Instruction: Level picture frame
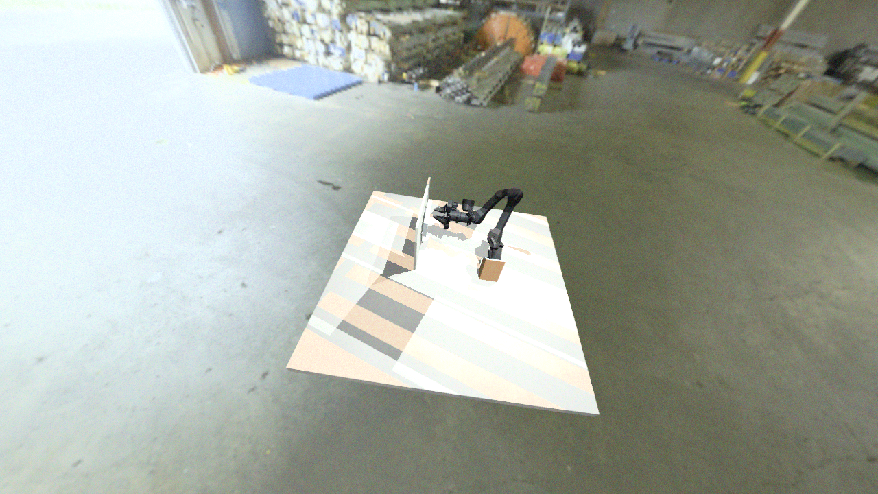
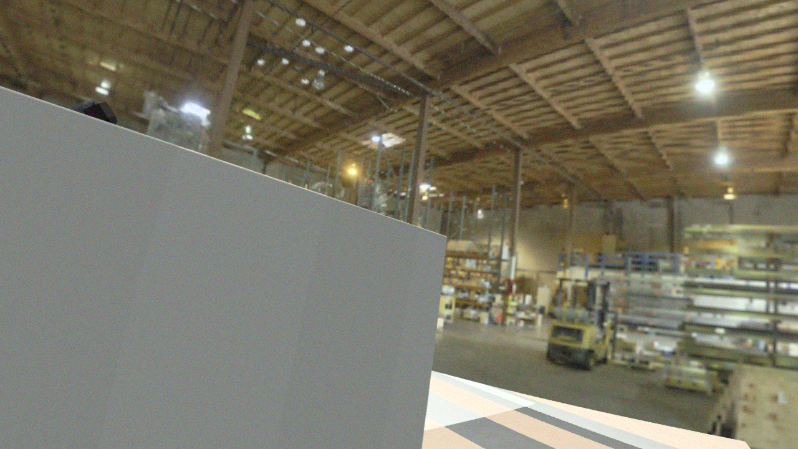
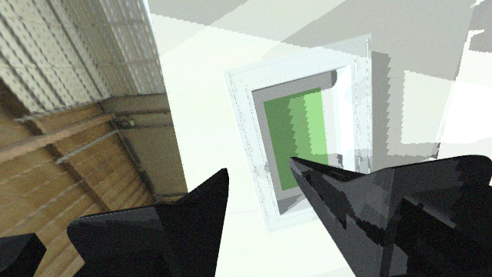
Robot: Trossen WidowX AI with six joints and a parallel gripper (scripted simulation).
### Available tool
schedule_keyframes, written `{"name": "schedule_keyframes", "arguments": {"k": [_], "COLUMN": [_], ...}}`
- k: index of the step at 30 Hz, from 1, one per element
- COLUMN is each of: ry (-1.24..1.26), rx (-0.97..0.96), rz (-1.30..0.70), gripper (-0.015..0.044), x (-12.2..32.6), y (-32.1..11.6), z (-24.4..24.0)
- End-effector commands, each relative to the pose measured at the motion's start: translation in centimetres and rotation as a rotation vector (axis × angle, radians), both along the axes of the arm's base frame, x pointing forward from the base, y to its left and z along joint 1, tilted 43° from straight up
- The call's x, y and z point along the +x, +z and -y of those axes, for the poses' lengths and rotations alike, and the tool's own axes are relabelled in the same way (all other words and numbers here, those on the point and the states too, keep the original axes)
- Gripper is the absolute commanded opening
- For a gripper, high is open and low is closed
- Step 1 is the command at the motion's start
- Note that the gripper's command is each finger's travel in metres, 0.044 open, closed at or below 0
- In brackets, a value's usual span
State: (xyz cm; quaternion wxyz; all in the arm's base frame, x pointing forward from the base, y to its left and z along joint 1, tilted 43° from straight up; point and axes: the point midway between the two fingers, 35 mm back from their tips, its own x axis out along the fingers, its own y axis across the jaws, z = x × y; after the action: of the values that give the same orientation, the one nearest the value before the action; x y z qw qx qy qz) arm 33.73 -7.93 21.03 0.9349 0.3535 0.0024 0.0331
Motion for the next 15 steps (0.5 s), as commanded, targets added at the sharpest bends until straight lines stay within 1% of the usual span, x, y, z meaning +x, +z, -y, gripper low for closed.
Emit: {"name": "schedule_keyframes", "arguments": {"k": [1,6,10,15], "ry": [0.0,-0.003,-0.011,-0.008], "rx": [-0.084,-0.197,-0.183,-0.19], "rz": [0.002,0.007,0.011,0.008], "gripper": [0.026,0.026,0.026,0.026], "x": [-3.1,-6.7,-6.4,-9.4], "y": [-0.1,-0.8,-0.4,0.7], "z": [0.2,0.0,0.2,0.3]}}
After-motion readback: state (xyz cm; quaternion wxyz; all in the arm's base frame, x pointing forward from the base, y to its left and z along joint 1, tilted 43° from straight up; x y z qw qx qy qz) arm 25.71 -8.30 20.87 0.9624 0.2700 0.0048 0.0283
